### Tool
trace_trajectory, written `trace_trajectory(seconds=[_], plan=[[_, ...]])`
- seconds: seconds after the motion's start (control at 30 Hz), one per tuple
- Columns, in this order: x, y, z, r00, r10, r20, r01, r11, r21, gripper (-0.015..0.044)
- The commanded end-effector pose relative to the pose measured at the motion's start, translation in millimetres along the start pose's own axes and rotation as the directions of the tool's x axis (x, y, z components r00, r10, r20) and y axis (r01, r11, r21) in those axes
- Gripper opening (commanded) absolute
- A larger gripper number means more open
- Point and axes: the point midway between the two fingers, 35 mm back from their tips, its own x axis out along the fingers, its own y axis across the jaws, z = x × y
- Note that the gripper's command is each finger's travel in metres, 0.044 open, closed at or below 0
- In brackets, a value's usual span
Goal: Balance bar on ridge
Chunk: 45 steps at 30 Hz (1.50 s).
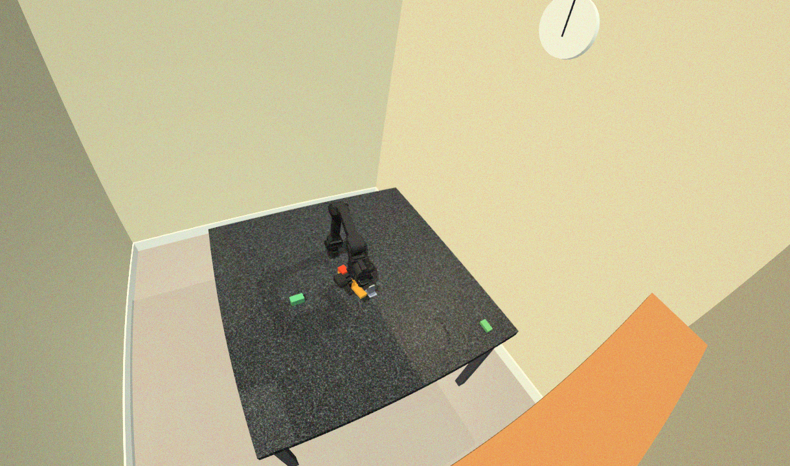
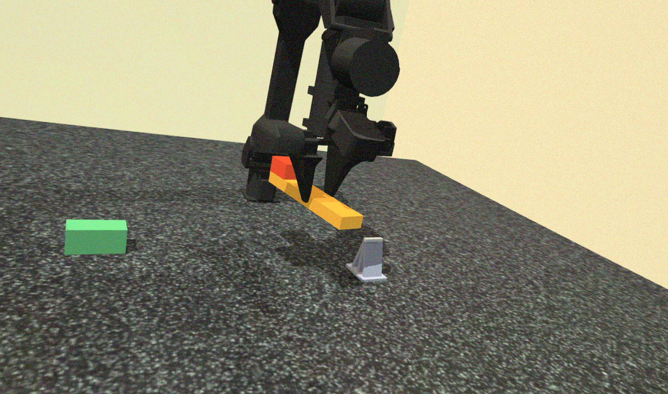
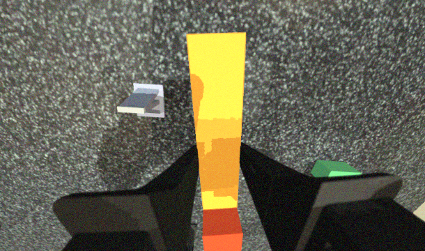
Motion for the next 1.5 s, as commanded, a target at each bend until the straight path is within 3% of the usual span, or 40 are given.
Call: trace_trajectory(seconds=[0.0,0.9,1.47], plan=[[-6,4,3,1.0,-0.004,0.003,0.004,1.0,0.008,0.0],[-8,91,52,1.0,0.005,0.007,-0.006,0.993,0.116,0.0],[12,94,54,1.0,0.005,0.008,-0.006,0.993,0.119,0.0]])
